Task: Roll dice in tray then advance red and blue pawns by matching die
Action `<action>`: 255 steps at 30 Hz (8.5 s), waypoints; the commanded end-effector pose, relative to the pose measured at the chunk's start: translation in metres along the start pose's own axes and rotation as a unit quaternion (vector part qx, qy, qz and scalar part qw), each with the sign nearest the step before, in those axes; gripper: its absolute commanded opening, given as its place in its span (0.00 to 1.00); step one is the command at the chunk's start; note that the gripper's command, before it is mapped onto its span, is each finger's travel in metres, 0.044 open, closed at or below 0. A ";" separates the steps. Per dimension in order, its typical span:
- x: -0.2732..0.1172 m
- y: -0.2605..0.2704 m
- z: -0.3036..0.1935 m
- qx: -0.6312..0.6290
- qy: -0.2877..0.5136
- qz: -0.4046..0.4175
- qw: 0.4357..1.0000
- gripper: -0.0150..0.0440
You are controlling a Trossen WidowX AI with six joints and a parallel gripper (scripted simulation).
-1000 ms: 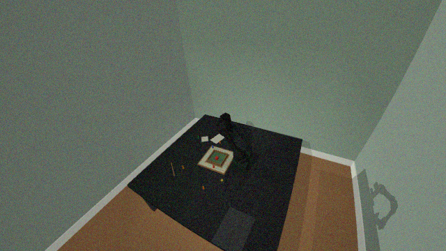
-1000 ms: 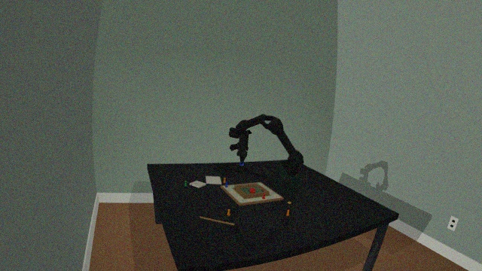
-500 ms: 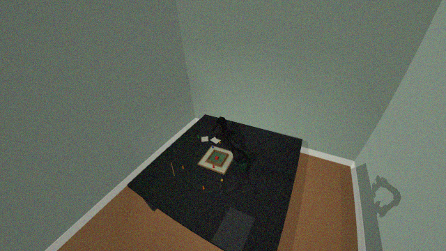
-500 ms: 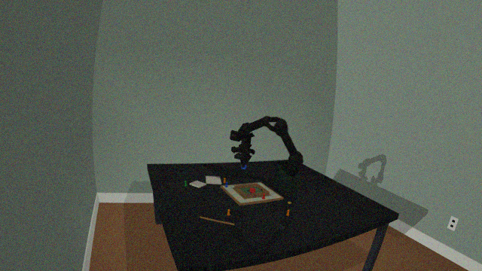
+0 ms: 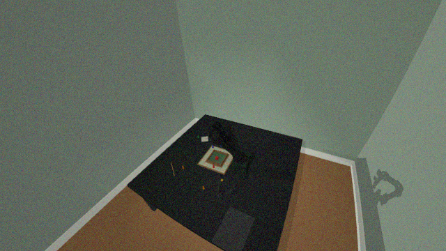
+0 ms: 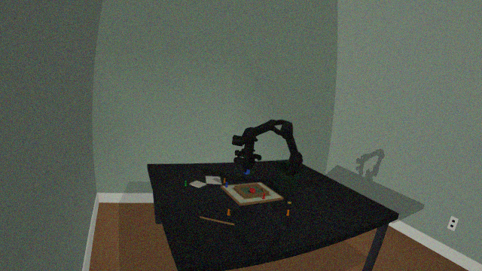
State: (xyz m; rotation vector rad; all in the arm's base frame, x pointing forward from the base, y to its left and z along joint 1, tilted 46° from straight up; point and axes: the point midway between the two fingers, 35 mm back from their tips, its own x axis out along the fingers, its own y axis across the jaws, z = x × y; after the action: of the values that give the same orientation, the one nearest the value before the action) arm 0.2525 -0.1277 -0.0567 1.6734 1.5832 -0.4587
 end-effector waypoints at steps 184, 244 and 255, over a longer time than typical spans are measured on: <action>0.073 0.057 -0.208 -0.753 0.005 0.014 0.657 0.59; -0.028 0.040 -0.210 -0.753 0.005 0.011 0.658 0.25; -0.001 0.011 -0.223 -0.752 0.005 0.010 0.659 0.25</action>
State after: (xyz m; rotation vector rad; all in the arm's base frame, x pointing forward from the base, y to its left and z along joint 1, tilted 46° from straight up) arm 0.2184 0.0267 0.0950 0.3246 1.1851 0.7792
